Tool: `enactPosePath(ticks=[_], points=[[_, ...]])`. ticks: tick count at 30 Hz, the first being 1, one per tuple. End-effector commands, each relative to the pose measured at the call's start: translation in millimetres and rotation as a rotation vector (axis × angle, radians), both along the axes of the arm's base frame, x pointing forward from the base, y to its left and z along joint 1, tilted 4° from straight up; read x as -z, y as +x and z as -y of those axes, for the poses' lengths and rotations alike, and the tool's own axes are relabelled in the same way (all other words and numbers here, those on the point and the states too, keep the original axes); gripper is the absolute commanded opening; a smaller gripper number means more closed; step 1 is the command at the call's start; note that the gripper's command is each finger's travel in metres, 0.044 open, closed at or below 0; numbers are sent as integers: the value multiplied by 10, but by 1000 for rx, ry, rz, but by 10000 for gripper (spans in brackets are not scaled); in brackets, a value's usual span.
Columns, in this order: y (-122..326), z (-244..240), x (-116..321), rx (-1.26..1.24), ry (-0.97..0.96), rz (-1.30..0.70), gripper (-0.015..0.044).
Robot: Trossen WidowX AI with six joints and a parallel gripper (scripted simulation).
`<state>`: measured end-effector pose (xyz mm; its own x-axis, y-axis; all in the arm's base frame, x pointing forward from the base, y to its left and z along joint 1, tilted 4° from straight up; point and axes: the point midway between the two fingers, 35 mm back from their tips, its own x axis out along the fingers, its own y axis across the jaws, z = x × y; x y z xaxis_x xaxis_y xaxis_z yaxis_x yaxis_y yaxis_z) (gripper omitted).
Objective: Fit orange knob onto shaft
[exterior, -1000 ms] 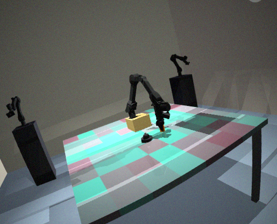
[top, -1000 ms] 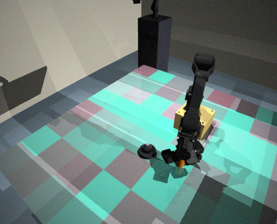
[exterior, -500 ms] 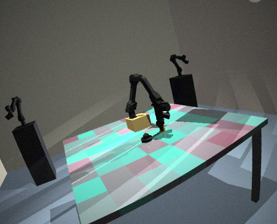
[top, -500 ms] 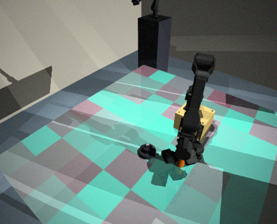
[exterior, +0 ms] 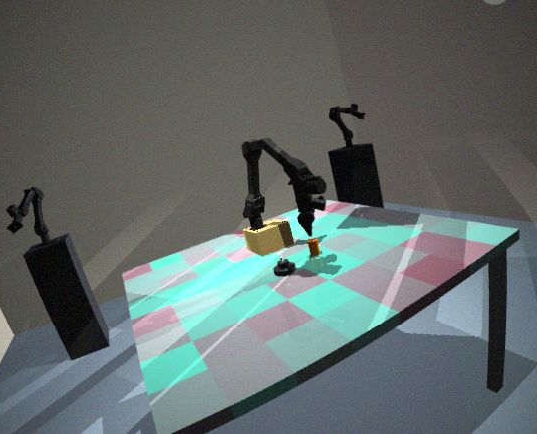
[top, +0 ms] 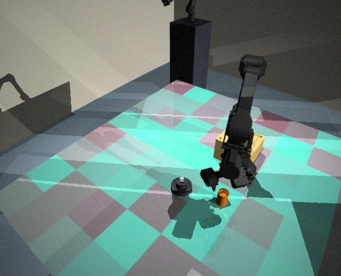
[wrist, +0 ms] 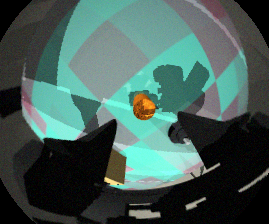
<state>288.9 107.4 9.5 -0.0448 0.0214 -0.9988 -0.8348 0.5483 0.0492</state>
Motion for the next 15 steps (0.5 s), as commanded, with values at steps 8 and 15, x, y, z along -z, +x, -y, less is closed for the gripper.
enactPosePath(ticks=[8, 15], points=[[-20, 3, 164, -2, 0, -6, 440], [-16, -3, 268, -2, 0, -6, 440]])
